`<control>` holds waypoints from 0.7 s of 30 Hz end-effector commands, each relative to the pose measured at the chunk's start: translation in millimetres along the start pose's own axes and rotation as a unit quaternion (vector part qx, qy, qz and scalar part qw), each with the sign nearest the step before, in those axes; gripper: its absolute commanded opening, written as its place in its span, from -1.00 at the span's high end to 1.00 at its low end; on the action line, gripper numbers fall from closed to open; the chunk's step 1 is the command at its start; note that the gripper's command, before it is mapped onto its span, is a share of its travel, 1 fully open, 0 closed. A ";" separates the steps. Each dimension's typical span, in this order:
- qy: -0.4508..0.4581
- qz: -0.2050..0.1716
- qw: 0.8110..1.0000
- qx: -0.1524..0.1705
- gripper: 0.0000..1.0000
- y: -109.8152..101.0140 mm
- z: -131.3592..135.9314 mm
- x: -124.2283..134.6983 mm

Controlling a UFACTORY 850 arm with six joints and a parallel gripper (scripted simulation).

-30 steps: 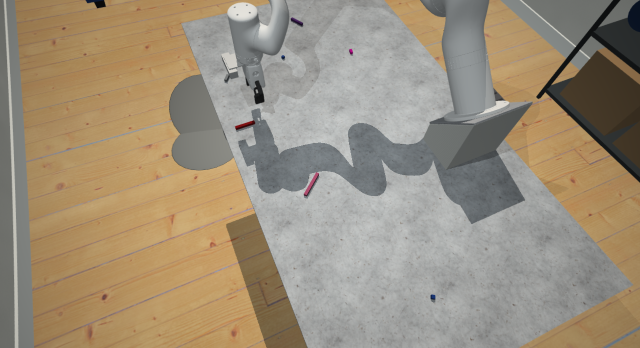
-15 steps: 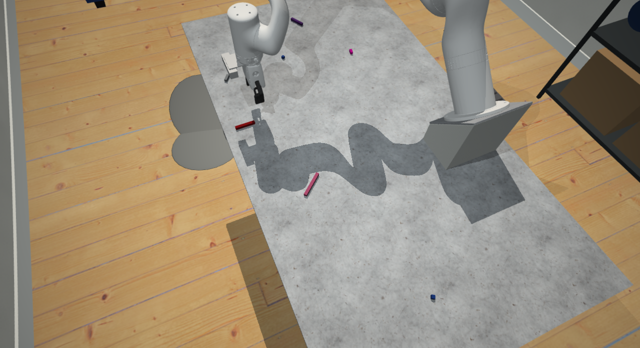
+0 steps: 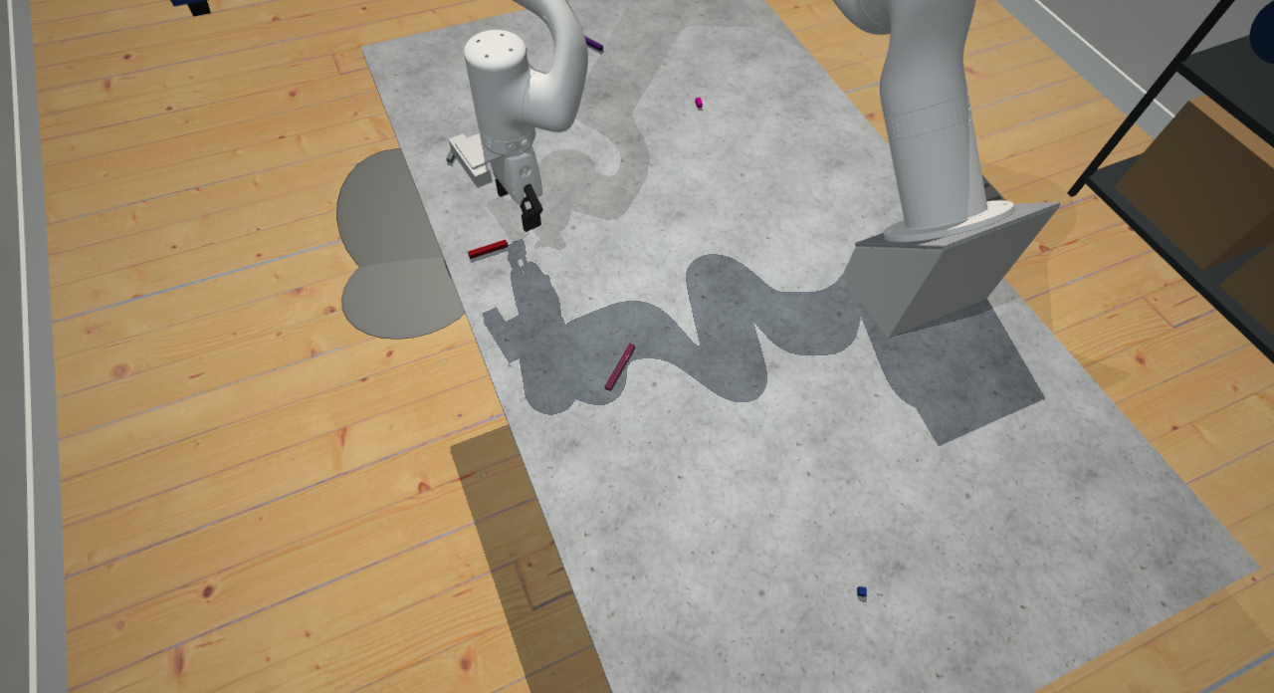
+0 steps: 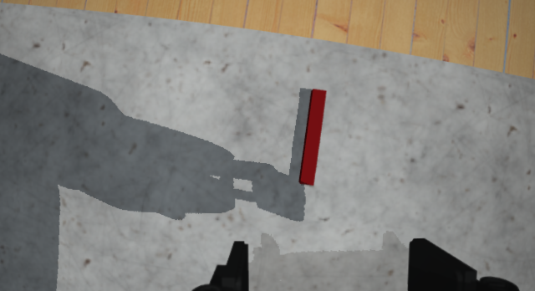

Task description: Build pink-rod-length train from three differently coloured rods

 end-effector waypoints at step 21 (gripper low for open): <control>-0.275 0.000 0.962 0.002 -1.00 -0.1 -195.2 -43.6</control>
Point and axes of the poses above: the point where the finger pads meet when closed, its own y axis out along the fingers, its own z axis across the jaws, x = y × z, the point moved 10 cm from there along -y, back along the fingers, and after that the axes turned 13 degrees about -y, right-handed, at the moved point
